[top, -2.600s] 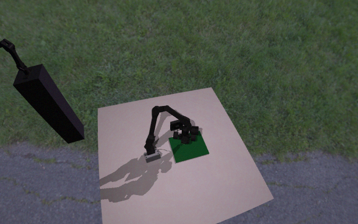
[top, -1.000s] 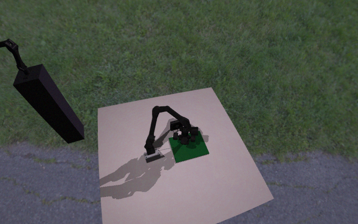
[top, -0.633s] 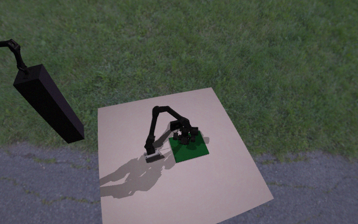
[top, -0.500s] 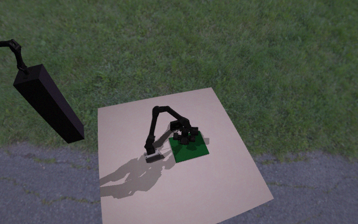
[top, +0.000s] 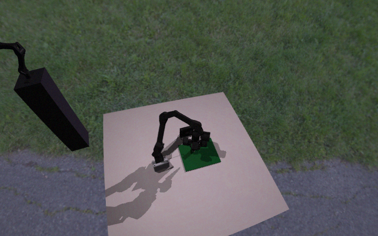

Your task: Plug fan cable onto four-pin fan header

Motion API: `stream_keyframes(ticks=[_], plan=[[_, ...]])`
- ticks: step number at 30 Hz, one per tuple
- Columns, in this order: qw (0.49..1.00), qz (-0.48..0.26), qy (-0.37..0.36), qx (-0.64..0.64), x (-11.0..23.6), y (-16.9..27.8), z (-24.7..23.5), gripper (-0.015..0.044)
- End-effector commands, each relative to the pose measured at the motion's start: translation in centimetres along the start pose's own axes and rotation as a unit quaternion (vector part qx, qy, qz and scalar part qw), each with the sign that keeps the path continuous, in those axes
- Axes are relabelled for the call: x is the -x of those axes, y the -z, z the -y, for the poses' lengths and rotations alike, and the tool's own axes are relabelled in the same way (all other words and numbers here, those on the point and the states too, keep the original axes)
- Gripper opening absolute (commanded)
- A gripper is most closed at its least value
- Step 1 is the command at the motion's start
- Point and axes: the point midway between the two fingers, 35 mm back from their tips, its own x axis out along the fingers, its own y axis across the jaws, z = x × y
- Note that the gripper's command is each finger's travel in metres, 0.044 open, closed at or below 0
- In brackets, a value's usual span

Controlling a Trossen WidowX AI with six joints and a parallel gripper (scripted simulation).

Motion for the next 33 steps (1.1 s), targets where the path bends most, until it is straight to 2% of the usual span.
stream_keyframes(ticks=[1, 4, 6, 33], plan=[[1.0, 0.005, 0.004, -0.01, 0.1, -5.1, 1.7, 0.026], [1.0, 0.003, 0.007, -0.01, 0.0, -9.3, 4.0, 0.026], [1.0, 0.001, 0.008, -0.01, -0.1, -10.2, 4.6, 0.026], [1.0, 0.001, 0.008, -0.01, -0.1, -10.2, 4.6, 0.026]])
